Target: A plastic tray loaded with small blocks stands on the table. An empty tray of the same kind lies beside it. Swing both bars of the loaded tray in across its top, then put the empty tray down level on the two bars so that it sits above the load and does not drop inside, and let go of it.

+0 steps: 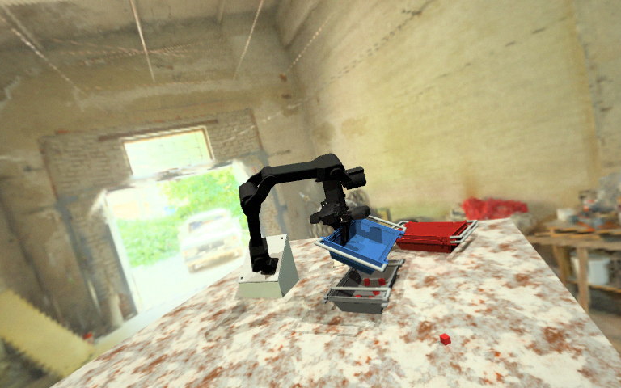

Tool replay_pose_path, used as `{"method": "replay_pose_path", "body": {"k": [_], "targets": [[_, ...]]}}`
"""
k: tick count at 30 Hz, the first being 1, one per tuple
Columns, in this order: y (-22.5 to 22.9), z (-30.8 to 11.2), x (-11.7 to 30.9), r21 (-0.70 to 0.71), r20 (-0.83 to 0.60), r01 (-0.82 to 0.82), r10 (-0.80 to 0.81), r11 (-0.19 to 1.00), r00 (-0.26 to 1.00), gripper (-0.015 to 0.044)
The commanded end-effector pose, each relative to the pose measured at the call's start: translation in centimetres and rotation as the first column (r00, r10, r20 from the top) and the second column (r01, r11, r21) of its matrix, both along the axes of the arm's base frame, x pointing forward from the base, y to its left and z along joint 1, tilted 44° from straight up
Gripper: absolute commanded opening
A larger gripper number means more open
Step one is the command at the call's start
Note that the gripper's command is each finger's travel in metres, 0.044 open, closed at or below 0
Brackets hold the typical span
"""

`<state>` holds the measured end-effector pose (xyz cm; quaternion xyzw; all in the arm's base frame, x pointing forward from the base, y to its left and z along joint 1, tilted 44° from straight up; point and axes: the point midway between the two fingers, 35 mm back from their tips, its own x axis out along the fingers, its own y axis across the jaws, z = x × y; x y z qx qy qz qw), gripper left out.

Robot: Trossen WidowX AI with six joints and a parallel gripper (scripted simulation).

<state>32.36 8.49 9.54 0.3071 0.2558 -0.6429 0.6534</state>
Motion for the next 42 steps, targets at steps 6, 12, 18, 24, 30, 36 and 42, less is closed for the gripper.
{"method": "replay_pose_path", "body": {"k": [6,12,18,24,30,36,42], "targets": [[0.2,-0.1,0.2,0.002,0.008,-0.017,0.017,1.000,1.000,0.0000],[-0.4,-0.8,0.3,0.002,0.009,-0.017,0.017,1.000,1.000,0.0000],[-1.1,-1.5,0.4,0.002,0.009,-0.018,0.018,1.000,1.000,0.0000],[-1.8,-2.3,0.4,0.002,0.009,-0.018,0.018,1.000,1.000,0.0000],[-2.5,-3.0,0.4,0.001,0.009,-0.017,0.017,1.000,1.000,0.0000],[-3.1,-3.6,0.4,0.000,0.010,-0.017,0.017,1.000,1.000,0.0000],[-3.3,-3.8,0.1,0.000,0.009,-0.017,0.017,1.000,1.000,0.0000]]}}
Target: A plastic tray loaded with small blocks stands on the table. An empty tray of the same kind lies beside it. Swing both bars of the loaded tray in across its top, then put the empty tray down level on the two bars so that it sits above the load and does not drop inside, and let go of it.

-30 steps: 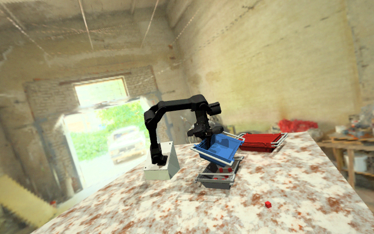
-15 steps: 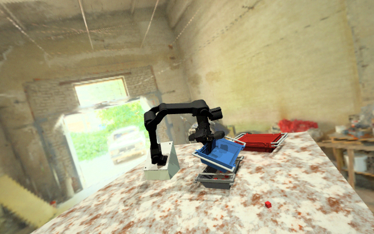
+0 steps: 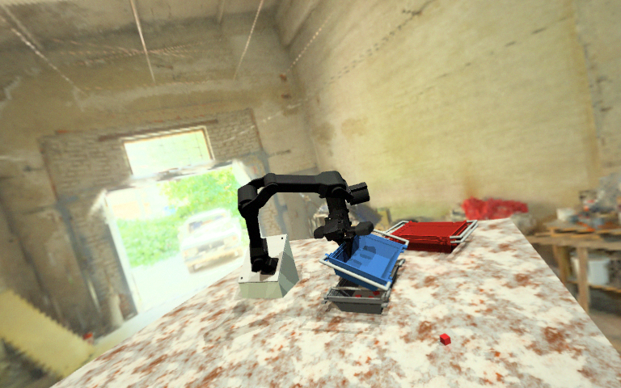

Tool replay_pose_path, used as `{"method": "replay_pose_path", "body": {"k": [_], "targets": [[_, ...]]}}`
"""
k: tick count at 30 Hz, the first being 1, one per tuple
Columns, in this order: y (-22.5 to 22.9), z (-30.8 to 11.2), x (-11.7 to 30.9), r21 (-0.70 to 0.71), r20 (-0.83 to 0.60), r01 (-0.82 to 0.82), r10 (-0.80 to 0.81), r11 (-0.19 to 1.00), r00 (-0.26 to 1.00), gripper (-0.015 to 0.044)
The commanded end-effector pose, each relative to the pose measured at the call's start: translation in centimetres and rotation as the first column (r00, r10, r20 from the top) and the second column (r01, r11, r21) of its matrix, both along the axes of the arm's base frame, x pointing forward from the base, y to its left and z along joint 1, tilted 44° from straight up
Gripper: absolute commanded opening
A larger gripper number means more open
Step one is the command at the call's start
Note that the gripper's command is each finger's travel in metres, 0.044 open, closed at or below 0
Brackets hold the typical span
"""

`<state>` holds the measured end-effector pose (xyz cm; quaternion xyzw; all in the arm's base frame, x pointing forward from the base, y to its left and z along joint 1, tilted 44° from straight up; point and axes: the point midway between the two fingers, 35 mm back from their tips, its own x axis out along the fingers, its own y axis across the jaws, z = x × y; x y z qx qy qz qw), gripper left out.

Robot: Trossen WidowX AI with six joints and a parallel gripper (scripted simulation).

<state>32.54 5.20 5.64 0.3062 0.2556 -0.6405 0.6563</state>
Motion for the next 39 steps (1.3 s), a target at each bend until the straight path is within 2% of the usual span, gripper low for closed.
{"method": "replay_pose_path", "body": {"k": [1,39], "targets": [[0.0,0.1,-0.1,0.002,0.007,-0.010,0.010,1.000,1.000,0.0000],[-1.6,-1.8,-1.7,0.001,0.007,-0.010,0.010,1.000,1.000,0.0000]]}}
